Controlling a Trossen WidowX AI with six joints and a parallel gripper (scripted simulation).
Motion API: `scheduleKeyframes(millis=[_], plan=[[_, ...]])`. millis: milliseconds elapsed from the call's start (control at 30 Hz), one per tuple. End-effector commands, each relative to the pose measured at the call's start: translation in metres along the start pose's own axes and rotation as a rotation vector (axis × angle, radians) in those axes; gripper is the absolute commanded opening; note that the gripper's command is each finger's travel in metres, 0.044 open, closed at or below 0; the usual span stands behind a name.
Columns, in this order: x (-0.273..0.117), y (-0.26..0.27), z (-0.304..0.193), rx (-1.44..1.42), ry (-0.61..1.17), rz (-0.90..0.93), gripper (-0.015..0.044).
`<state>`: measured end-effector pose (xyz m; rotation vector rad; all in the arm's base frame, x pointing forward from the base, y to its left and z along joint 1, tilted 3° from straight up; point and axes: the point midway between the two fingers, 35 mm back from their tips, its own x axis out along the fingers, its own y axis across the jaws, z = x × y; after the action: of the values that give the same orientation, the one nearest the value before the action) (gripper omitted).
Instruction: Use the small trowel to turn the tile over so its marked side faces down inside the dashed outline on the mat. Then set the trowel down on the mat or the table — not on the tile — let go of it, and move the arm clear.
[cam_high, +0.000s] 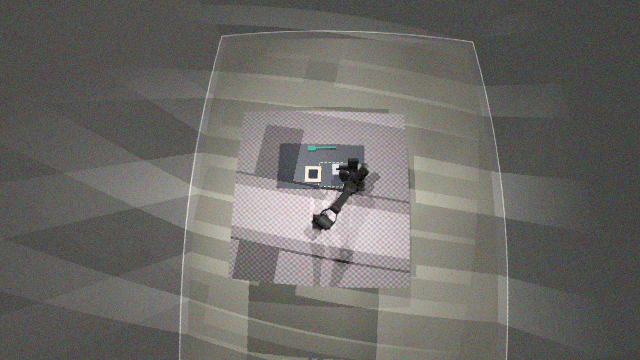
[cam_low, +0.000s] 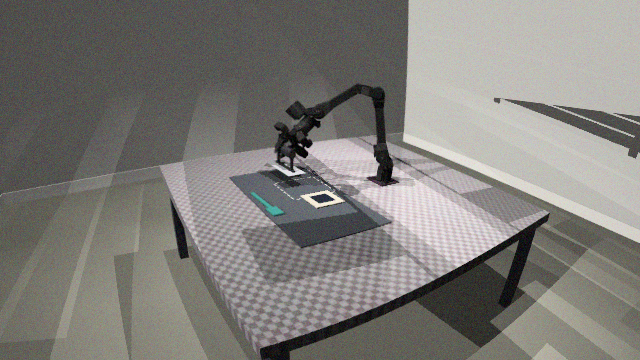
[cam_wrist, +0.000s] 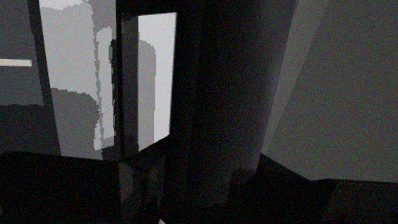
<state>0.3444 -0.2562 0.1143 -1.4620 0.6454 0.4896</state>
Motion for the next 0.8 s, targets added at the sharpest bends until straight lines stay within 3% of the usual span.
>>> scheduleKeyframes(millis=[0,767], plan=[[-0.002,-0.004,0.002,0.004,-0.005,-0.003,0.0],[0.036,-0.025,0.135,0.046,-0.06,0.089,0.0]])
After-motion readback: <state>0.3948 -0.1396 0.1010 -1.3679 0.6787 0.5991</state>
